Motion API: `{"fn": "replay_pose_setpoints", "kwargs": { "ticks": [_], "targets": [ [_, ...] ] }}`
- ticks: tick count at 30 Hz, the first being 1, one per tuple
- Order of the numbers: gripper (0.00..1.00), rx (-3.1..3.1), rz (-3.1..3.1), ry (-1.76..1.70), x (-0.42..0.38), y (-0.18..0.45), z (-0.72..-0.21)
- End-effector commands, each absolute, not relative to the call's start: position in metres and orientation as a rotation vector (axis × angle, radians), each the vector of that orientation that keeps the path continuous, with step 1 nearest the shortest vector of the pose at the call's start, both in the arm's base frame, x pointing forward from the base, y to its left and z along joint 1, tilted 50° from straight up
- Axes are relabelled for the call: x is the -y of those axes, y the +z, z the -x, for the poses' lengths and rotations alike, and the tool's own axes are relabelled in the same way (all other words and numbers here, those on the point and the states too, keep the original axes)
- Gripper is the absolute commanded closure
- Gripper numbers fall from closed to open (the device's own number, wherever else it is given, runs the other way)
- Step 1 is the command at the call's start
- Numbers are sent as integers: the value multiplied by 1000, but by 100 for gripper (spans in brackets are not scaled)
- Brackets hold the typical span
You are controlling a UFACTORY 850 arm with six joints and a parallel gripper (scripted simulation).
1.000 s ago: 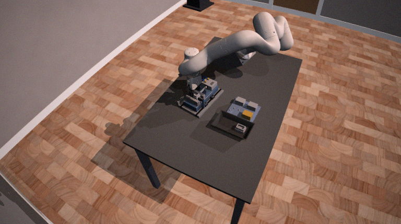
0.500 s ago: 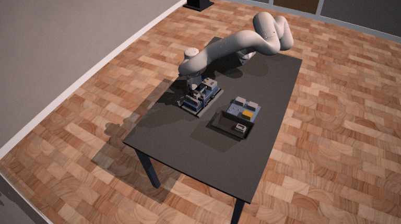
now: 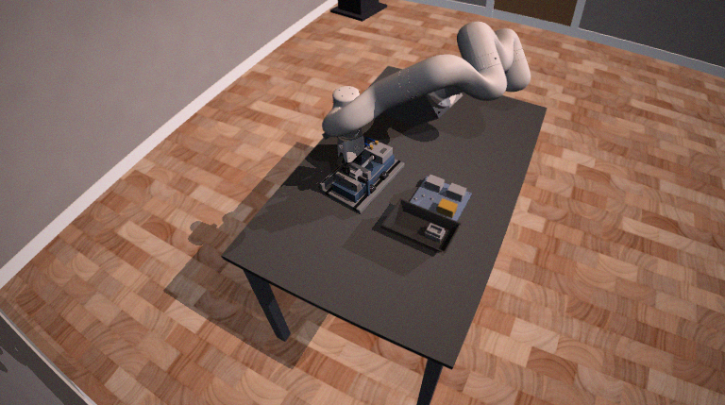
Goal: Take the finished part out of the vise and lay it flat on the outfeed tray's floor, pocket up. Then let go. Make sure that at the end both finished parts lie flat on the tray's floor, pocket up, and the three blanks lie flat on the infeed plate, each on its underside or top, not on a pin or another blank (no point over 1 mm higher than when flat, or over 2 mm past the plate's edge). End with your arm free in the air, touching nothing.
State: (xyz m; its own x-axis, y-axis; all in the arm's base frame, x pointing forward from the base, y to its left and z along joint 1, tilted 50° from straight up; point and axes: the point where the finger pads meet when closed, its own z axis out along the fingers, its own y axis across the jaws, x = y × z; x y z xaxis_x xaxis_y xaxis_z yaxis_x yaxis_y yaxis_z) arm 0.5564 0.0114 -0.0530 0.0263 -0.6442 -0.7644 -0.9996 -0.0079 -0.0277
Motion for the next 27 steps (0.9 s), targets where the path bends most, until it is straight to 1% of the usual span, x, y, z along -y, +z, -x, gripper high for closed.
{"fn": "replay_pose_setpoints", "kwargs": {
  "ticks": [1, 27],
  "targets": [
    [31, -1679, 1714, 767, -11, -53, -557],
    [31, -1679, 1714, 767, -17, -58, -557]
  ]
}}
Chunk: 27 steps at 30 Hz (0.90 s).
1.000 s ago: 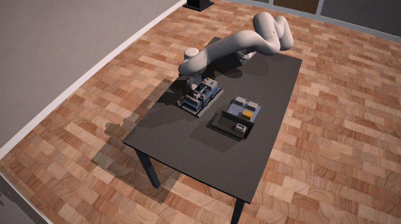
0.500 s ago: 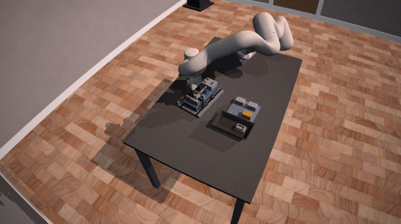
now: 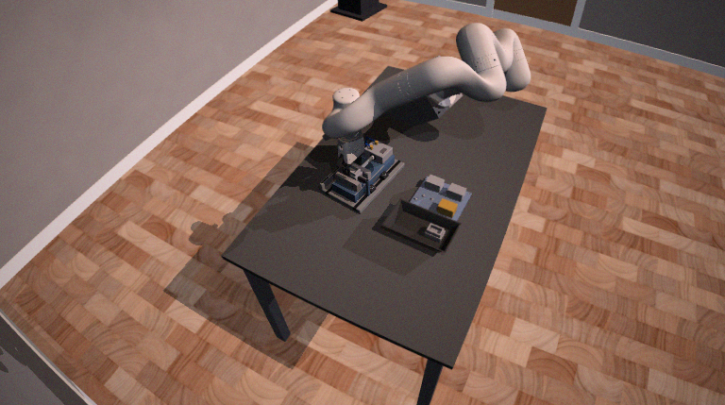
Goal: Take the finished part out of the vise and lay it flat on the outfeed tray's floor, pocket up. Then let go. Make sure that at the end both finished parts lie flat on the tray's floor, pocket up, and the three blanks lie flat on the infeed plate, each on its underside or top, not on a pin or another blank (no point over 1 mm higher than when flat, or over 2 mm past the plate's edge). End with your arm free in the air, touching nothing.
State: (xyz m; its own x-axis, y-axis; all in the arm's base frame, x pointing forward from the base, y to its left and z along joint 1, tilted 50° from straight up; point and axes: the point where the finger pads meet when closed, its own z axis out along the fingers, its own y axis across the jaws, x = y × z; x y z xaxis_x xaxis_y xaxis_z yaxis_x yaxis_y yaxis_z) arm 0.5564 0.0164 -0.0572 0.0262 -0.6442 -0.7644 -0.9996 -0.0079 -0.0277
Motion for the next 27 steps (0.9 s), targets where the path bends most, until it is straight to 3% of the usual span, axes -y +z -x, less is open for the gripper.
{"fn": "replay_pose_setpoints", "kwargs": {
  "ticks": [1, 27],
  "targets": [
    [31, -1679, 1714, 767, -17, -58, -557],
    [31, -1679, 1714, 767, -22, -62, -557]
  ]
}}
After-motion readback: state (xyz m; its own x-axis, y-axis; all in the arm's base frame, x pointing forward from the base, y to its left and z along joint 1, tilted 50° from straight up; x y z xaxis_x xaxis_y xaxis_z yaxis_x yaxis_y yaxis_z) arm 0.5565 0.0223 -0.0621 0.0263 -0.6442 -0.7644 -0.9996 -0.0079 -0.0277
